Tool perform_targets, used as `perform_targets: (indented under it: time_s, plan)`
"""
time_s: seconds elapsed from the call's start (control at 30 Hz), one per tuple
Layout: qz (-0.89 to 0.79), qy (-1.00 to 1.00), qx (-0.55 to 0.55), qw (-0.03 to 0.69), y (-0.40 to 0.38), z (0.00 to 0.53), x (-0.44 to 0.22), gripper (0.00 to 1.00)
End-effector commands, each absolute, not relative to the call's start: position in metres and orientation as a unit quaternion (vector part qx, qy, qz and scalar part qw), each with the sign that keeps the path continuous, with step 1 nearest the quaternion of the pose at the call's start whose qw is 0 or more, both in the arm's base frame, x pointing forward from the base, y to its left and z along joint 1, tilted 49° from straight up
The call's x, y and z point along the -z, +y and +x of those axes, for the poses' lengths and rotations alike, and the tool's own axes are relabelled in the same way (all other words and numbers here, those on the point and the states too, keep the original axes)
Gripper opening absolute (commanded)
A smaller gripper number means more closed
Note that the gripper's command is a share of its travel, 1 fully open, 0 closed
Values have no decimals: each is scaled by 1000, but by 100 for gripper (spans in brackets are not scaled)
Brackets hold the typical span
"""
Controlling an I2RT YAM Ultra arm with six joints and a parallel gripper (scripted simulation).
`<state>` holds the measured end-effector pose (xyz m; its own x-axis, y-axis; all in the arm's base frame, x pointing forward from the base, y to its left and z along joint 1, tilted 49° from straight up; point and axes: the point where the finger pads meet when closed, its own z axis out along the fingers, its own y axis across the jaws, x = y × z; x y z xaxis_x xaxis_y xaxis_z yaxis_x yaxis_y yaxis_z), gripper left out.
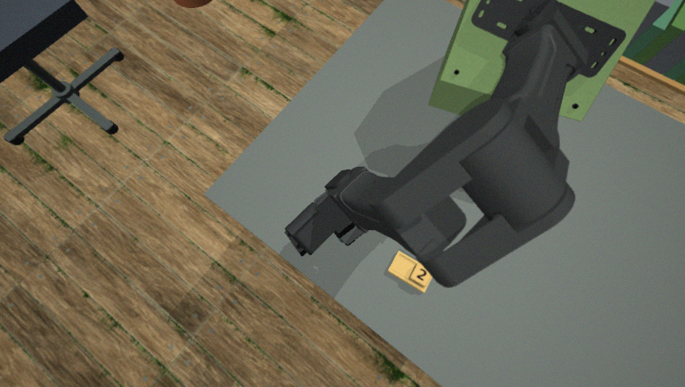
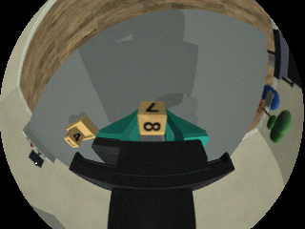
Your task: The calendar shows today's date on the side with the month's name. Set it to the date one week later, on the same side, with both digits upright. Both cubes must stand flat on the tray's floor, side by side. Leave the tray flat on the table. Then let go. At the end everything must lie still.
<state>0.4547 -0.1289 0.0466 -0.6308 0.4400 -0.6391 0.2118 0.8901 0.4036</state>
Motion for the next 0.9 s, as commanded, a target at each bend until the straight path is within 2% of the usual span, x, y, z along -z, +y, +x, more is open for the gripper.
perform_targets:
  time_s: [0.0,0.87]
  plan:
    - [183,889,-145,394,-131,456,-50,27]
    - [183,889,-145,394,-131,459,-48,27]
